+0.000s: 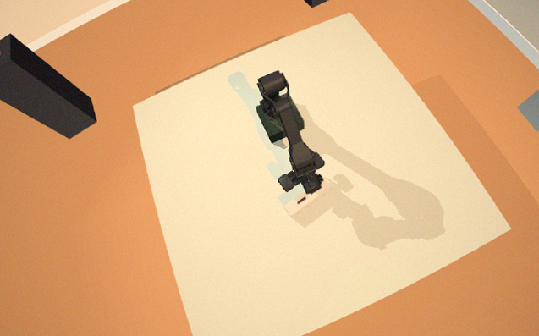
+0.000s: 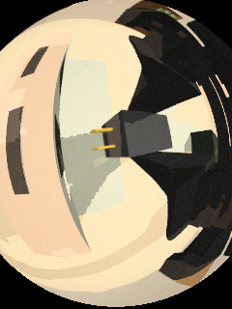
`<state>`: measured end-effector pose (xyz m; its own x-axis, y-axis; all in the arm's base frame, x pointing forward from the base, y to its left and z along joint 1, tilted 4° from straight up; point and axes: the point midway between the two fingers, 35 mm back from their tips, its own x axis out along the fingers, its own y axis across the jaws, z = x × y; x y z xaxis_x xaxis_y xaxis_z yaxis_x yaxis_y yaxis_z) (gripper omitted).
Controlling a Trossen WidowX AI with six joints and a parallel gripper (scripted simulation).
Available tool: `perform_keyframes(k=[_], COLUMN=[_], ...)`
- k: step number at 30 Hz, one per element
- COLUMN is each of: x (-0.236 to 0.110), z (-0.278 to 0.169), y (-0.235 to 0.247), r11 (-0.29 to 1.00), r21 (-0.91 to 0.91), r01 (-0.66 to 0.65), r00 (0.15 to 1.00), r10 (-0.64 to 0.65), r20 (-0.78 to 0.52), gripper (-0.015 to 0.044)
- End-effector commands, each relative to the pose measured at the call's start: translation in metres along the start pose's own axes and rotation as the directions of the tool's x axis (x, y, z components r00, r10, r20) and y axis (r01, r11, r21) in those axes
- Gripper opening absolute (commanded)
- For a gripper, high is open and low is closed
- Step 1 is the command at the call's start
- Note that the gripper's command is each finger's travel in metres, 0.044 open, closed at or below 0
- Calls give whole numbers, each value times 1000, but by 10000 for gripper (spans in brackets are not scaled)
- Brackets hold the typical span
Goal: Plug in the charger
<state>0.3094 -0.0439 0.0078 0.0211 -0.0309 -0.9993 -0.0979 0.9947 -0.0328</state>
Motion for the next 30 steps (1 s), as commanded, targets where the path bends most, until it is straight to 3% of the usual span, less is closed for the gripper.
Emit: perform_keyframes(k=[1, 30], x=[-2, -2], z=[8, 14], y=[1, 2], r11=[1000, 1000], r21=[1, 0], r01=[3, 3], r00=[1000, 1000], r10=[-3, -3], r20=[8, 8], gripper=[0, 0])
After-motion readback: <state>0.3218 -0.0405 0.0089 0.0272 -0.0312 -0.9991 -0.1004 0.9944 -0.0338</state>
